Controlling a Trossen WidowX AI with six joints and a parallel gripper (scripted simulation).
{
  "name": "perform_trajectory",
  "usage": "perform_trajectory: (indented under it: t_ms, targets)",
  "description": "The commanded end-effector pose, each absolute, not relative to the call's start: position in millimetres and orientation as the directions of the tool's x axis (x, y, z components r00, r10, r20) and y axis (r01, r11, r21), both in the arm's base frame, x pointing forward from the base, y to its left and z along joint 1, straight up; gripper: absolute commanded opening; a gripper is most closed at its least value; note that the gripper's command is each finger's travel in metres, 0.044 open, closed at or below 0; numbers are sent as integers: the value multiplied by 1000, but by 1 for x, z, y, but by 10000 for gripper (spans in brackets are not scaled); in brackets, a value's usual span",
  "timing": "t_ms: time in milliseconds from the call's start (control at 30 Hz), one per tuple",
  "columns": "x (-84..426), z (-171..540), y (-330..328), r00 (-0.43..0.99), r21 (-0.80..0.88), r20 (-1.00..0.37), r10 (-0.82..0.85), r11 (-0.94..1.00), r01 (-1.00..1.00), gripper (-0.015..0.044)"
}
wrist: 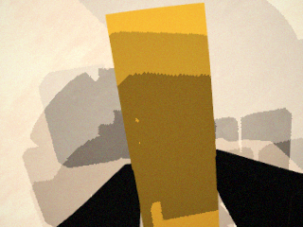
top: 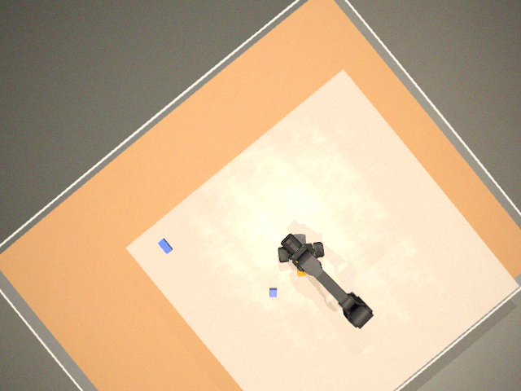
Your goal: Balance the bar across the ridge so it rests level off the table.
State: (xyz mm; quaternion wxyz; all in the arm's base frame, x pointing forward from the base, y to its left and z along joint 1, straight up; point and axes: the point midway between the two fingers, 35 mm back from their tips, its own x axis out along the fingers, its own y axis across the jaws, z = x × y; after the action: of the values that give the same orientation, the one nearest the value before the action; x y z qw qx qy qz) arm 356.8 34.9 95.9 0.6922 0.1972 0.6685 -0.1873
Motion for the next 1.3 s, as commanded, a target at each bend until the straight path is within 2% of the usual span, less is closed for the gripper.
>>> perform_trajectory:
  t_ms: [0, 867, 1067, 1267]
  targets:
    - [357, 96, 35, 36, 23, -999, 4, 852, 523, 0]
    - [357, 96, 35, 36, 23, -999, 4, 852, 523, 0]
    - [357, 96, 35, 36, 23, -999, 4, 852, 523, 157]
    - [357, 96, 35, 36, 23, -999, 4, 852, 523, 167]
